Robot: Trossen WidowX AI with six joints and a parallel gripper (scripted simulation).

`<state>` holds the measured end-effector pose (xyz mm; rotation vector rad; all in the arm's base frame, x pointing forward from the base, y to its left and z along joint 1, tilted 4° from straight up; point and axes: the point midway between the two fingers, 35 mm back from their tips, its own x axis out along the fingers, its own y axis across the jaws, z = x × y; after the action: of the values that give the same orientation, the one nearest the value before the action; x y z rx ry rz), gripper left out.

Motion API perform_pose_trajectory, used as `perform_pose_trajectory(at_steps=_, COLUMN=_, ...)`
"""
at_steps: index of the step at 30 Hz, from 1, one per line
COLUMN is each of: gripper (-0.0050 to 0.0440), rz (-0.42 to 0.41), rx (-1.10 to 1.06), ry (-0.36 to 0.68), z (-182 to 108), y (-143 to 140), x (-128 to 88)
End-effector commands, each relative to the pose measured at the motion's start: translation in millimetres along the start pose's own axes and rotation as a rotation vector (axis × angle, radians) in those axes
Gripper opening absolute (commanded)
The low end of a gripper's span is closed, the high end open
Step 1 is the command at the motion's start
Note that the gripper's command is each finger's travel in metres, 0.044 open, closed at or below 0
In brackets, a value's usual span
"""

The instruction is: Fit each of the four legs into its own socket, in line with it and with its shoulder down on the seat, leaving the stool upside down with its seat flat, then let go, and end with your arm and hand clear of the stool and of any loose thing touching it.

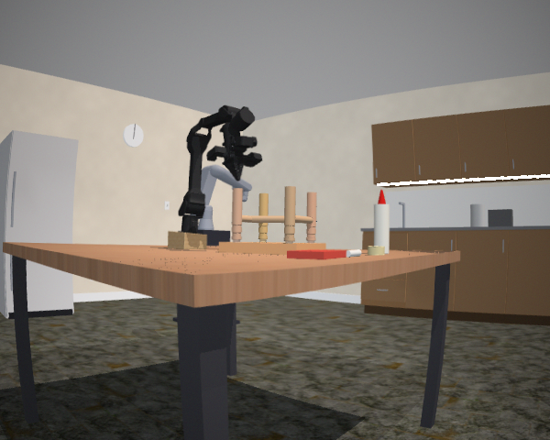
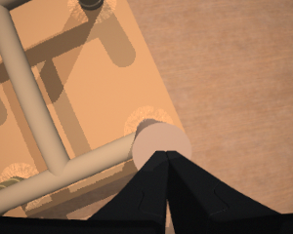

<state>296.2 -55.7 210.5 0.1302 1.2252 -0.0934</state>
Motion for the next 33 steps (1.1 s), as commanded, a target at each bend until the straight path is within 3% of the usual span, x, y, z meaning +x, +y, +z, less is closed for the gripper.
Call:
perform_pose_trajectory(at_steps=1, gripper=0.0000, rz=0.002, rx=-0.007, ry=0.001, z=-0.2, y=2.3, x=-0.3)
perform_pose_trajectory(at_steps=9, gripper=0.0000, rz=0.083, rx=-0.265, ry=0.018, z=-18.0, y=83.0, x=-14.6)
perform_pose_trajectory(at_steps=11, gripper=0.0000, rz=0.083, rx=-0.265, ry=0.018, z=-18.0, y=83.0, x=-14.6)
perform_pose_trajectory(at_steps=19, gripper=0.0000, rz=0.166, rx=-0.537, ry=0.033, z=-57.3, y=153.7, x=-37.1)
perform_pose_trajectory(at_steps=29, gripper=0.0000, rz=0.172, rx=-0.558, ry=0.034, z=-61.4, y=158.5, x=-38.4)
perform_pose_trajectory(at_steps=33, gripper=0.0000, rz=0.172, rx=-0.558, ry=0.034, z=-66.8, y=158.4, x=-22.4)
